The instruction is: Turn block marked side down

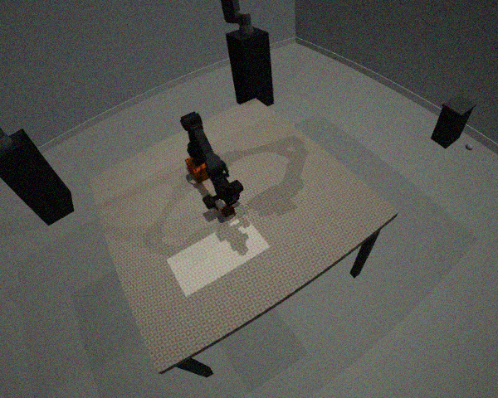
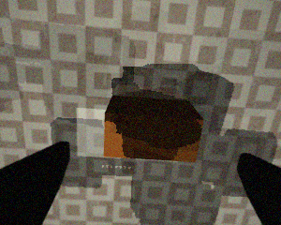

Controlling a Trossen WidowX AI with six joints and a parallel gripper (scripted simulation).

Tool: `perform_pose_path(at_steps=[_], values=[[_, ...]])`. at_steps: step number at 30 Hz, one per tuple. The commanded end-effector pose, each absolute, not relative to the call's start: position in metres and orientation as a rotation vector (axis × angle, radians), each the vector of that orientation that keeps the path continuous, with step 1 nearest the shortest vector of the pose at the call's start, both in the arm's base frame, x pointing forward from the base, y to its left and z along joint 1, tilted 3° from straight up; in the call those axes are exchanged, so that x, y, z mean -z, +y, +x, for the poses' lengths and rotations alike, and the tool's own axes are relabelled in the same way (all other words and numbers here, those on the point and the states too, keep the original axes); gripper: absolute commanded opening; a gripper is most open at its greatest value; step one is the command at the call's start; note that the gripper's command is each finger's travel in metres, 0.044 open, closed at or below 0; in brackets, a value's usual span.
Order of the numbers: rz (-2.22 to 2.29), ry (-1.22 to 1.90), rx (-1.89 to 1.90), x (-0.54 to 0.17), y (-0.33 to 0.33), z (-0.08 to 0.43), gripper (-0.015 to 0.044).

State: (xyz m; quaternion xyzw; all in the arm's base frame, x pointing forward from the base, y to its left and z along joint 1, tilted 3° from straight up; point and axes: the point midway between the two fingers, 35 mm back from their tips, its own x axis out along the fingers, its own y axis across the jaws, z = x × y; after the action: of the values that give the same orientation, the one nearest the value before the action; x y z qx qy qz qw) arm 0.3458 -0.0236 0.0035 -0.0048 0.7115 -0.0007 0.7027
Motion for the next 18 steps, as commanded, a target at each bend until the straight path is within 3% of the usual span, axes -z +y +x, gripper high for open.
perform_pose_path(at_steps=[1, 18], values=[[-0.014, 1.594, 0.005, 0.004, -0.025, 0.344, 0.044], [-0.014, 1.594, 0.005, 0.031, -0.025, 0.343, 0.044]])
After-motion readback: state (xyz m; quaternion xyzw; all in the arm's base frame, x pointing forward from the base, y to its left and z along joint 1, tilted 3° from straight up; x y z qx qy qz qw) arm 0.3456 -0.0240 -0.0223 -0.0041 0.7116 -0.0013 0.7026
